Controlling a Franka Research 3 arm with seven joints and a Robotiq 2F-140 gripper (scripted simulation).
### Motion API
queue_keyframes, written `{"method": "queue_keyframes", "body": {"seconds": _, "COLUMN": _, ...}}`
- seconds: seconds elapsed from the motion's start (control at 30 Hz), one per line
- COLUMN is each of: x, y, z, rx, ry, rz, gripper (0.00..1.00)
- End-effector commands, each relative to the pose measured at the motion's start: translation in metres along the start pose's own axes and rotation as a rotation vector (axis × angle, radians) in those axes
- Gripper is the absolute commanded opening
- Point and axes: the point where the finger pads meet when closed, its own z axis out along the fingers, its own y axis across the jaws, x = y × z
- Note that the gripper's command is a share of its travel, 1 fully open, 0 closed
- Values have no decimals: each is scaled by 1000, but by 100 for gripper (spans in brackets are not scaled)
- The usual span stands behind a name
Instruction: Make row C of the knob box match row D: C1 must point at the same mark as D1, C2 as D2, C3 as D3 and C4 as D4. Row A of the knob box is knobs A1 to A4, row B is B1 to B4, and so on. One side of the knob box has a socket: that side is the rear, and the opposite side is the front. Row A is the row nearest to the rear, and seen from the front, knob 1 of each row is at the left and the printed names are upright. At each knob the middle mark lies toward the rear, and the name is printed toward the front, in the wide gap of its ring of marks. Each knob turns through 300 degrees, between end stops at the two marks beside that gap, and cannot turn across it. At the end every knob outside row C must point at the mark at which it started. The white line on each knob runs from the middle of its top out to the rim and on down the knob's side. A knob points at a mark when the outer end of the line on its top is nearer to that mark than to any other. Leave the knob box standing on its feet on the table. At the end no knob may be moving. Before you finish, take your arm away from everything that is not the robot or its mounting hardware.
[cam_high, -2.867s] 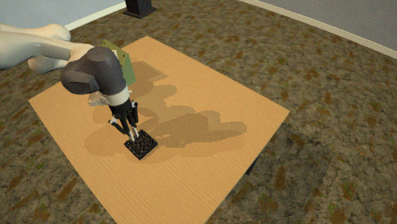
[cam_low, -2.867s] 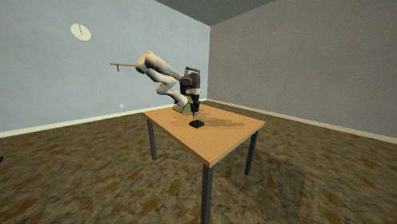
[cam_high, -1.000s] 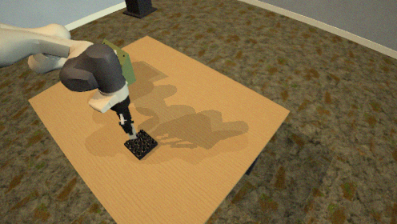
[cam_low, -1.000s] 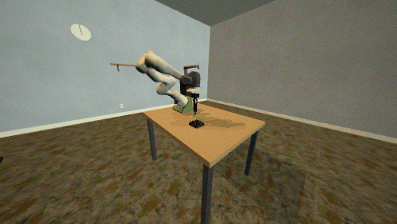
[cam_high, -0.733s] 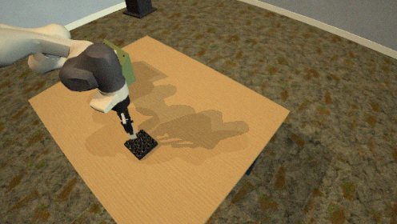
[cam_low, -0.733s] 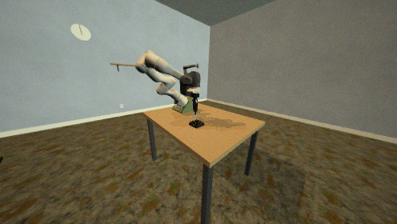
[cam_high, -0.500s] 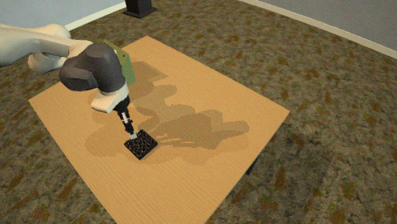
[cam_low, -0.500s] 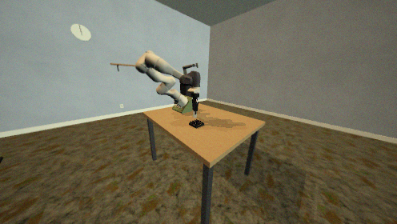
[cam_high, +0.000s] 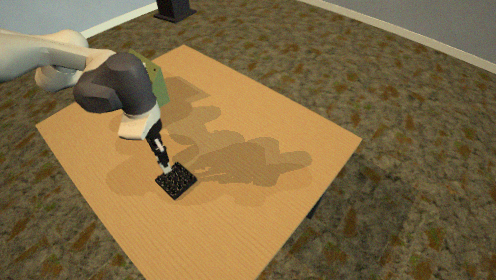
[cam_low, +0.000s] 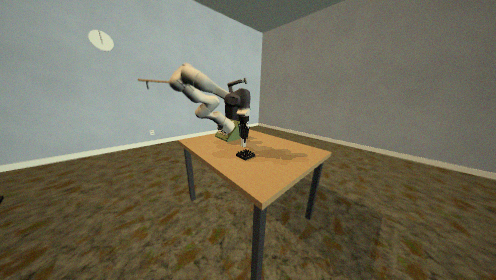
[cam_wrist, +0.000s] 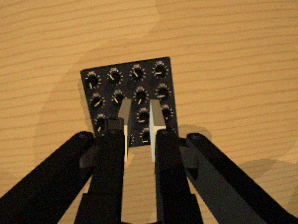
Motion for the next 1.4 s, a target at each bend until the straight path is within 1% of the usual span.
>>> {"method": "queue_keyframes", "body": {"seconds": 0.0, "x": 1, "y": 0, "z": -2, "rx": -6, "ry": -7, "rz": -156, "gripper": 12}}
{"method": "queue_keyframes", "body": {"seconds": 0.17, "x": 1, "y": 0, "z": -3, "rx": -6, "ry": -7, "rz": -218, "gripper": 12}}
{"method": "queue_keyframes", "body": {"seconds": 1.37, "x": 1, "y": 0, "z": -3, "rx": -6, "ry": -7, "rz": -218, "gripper": 12}}
